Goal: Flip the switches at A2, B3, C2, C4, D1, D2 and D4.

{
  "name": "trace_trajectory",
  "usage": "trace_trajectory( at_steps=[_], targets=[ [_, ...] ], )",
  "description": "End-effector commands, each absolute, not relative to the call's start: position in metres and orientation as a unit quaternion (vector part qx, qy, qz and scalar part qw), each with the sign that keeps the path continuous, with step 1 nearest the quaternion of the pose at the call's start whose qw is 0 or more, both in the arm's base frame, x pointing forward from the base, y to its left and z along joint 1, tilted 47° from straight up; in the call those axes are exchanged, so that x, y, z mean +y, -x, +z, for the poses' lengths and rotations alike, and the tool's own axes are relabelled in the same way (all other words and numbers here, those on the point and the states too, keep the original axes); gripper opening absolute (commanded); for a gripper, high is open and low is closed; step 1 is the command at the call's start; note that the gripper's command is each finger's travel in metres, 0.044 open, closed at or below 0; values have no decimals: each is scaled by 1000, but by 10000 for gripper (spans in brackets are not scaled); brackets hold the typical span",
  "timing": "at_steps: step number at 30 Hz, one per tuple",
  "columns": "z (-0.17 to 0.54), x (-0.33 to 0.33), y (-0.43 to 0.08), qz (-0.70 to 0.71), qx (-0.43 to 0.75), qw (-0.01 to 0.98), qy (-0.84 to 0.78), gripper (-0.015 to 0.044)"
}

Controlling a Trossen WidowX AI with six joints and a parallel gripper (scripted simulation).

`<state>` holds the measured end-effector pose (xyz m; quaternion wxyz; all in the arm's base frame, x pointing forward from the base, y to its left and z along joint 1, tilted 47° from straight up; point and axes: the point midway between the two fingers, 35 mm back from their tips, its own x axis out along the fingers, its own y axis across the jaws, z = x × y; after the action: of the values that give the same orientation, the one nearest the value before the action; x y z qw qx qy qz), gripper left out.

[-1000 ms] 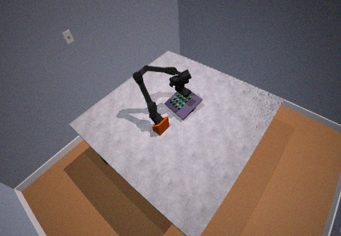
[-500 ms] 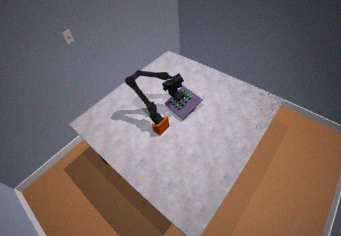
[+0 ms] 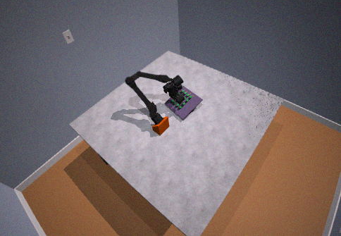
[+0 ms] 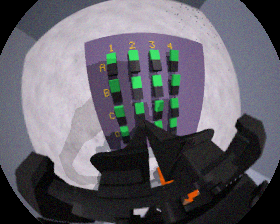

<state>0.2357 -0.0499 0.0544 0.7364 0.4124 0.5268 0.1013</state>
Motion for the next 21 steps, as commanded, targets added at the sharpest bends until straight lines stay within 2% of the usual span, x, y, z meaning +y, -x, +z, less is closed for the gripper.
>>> trace_trajectory(
  at_steps=[1, 21],
  targets=[
    [50, -45, -238, 102, 526, 735, -415, 0],
    [47, -41, -240, 102, 526, 735, -415, 0]
  ],
)
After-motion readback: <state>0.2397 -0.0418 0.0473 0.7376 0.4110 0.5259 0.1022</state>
